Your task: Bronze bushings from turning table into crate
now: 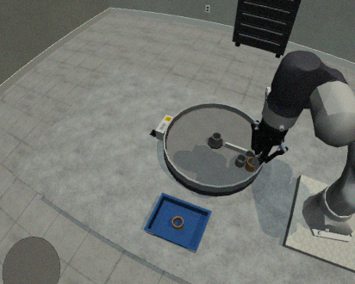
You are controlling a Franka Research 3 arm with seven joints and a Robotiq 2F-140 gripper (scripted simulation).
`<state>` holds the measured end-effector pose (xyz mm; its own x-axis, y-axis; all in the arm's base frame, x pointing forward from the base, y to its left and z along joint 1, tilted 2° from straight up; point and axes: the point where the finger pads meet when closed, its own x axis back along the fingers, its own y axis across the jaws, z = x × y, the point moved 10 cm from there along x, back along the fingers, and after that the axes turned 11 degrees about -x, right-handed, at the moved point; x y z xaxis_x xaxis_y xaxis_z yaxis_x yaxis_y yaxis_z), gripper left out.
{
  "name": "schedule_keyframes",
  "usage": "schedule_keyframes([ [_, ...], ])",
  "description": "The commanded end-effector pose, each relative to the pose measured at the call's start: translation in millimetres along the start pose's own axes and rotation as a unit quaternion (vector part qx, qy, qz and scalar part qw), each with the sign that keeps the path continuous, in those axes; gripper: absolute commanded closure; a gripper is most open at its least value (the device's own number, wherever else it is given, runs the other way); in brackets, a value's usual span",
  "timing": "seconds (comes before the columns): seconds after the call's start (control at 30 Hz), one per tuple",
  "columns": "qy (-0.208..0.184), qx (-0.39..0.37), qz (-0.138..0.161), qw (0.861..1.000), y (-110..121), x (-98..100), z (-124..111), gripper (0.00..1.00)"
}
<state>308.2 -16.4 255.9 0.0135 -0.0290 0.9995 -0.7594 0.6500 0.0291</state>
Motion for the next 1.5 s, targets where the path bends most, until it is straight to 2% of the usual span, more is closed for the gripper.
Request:
schedule_keyframes([
  [0.0, -0.007, -0.026, 0.001, 1.000, 9.4, 1.1, -36.0, 1.00],
  [0.17, -0.007, -0.026, 0.001, 1.000, 25.4, 1.7, -82.0, 1.00],
  [0.23, -0.007, -0.026, 0.001, 1.000, 25.4, 1.7, -82.0, 1.00],
  [0.33, -0.007, -0.026, 0.001, 1.000, 37.1, 2.1, -115.6, 1.00],
  [0.73, -0.007, -0.026, 0.001, 1.000, 73.2, 3.4, -219.3, 1.00],
  [0.8, -0.007, -0.026, 0.001, 1.000, 73.2, 3.4, -219.3, 1.00],
  [0.93, -0.007, -0.026, 0.001, 1.000, 81.3, 3.7, -242.4, 1.00],
  [1.07, -0.007, -0.026, 0.001, 1.000, 85.4, 3.8, -254.2, 1.00],
  [1.47, -0.007, -0.026, 0.001, 1.000, 86.7, 3.9, -257.8, 1.00],
])
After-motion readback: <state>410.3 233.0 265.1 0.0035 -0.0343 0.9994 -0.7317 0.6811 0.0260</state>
